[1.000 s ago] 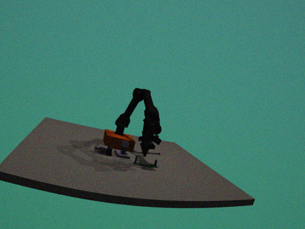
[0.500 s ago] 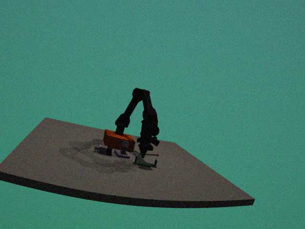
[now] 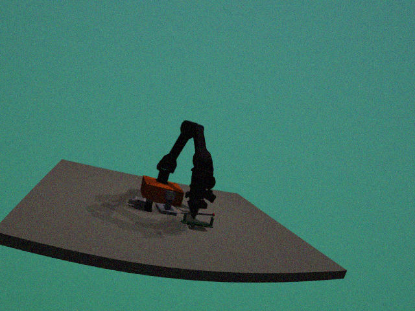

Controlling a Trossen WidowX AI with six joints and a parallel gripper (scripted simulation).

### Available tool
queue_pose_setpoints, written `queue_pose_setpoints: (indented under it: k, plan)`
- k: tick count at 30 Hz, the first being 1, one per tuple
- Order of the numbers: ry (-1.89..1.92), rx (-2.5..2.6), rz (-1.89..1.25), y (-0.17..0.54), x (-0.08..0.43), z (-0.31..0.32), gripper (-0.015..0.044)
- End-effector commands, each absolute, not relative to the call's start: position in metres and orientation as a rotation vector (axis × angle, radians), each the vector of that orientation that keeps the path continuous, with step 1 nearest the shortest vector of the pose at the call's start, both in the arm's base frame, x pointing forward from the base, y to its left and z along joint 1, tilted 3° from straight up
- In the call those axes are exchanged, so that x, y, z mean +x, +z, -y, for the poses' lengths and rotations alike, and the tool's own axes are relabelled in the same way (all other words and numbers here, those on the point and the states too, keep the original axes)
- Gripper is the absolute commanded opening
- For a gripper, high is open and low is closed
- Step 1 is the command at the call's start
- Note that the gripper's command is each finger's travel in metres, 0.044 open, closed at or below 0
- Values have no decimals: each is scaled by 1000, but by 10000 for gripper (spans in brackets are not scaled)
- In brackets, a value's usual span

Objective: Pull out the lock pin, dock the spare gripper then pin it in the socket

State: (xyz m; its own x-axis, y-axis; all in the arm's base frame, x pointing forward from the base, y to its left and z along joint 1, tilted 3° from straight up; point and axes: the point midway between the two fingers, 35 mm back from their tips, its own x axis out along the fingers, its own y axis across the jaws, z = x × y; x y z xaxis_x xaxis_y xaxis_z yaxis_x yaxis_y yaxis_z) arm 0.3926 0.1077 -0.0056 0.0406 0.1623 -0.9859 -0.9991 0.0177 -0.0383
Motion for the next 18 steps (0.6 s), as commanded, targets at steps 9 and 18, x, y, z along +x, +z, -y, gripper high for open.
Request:
queue_pose_setpoints:
  k: [9,18]
  plan:
    - [1242,-1097,-1066,-16,391,-108,0]
    - [1242,-1097,-1066,-16,391,-108,0]
